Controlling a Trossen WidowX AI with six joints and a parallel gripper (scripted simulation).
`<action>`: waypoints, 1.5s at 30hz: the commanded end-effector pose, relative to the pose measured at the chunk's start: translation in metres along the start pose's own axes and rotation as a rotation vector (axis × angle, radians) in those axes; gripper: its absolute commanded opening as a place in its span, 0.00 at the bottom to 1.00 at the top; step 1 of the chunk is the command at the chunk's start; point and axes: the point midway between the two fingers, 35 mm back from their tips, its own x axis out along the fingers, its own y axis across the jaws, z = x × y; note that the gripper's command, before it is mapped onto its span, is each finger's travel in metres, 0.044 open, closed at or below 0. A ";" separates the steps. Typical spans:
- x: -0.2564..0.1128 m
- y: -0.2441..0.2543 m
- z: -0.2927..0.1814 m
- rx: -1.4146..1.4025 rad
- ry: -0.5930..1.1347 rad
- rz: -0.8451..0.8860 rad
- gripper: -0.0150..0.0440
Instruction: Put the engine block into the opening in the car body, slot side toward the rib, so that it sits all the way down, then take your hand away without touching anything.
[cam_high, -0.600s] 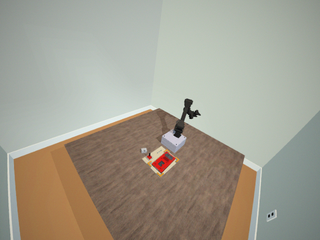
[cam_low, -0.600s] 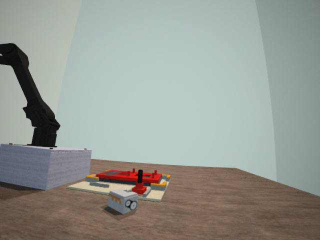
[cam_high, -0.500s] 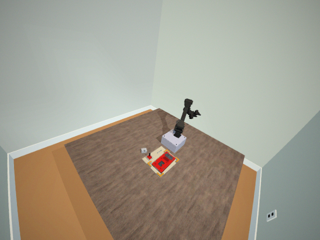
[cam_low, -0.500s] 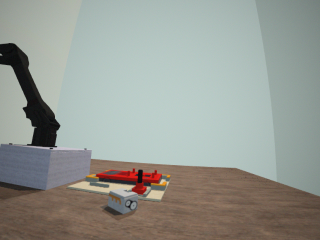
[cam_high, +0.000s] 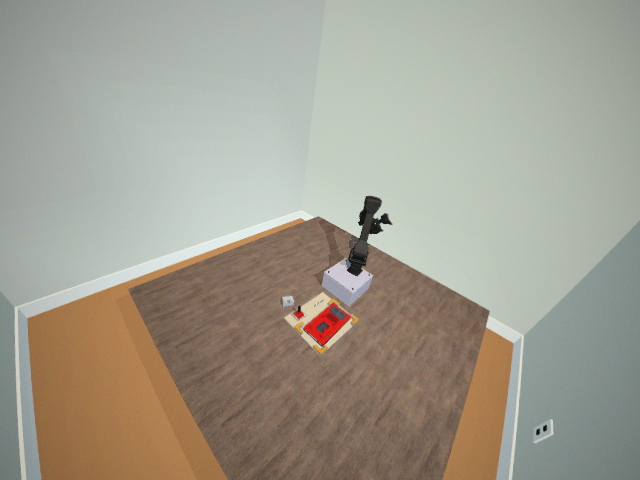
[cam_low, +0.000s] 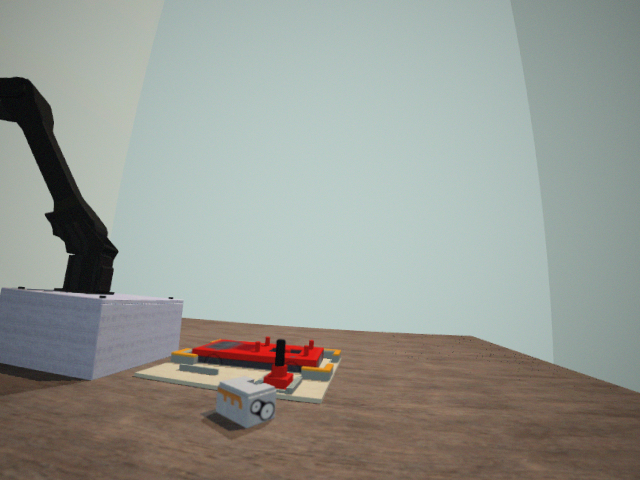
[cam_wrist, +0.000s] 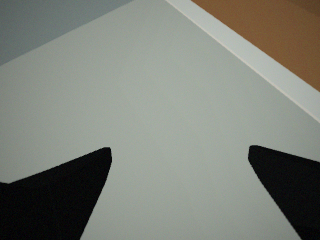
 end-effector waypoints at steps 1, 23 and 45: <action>-0.017 -0.012 -0.012 -0.108 0.046 -0.046 1.00; -0.123 -0.068 -0.052 -0.614 0.327 -0.197 1.00; -0.242 -0.114 -0.054 -1.207 0.663 -0.234 1.00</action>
